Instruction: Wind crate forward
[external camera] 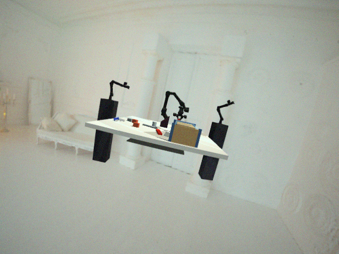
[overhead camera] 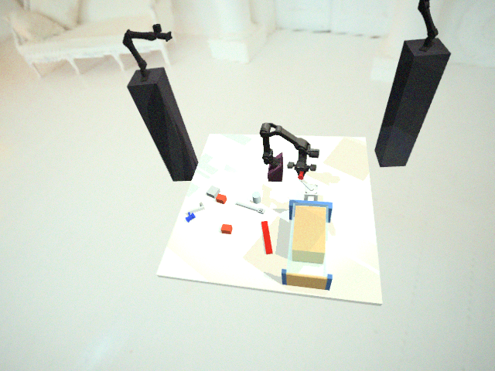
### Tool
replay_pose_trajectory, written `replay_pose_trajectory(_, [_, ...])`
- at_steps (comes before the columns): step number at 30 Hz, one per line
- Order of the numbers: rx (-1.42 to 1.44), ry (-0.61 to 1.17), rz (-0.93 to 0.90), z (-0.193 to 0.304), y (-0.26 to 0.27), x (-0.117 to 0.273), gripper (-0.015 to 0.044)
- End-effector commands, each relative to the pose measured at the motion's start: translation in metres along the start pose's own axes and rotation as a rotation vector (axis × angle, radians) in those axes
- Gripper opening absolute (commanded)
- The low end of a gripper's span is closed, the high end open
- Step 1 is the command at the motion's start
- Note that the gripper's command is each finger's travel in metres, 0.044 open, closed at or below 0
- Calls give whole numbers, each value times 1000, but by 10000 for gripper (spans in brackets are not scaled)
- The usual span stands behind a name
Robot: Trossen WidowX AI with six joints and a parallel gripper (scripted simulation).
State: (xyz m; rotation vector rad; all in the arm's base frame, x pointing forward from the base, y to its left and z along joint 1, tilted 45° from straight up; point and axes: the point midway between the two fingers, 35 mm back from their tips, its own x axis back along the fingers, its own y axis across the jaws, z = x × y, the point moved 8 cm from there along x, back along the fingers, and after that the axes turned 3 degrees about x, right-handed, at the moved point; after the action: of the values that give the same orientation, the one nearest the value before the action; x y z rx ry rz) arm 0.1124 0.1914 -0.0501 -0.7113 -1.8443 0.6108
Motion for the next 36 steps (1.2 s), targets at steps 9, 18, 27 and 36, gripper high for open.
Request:
replay_pose_trajectory(9, [4,-25,19,-15,-12,-9,0])
replay_pose_trajectory(18, [3,-26,20,-25,-16,-14,0])
replay_pose_trajectory(27, [3,-26,20,-35,-20,-18,0])
replay_pose_trajectory(36, [2,-27,21,-46,-22,-23,0])
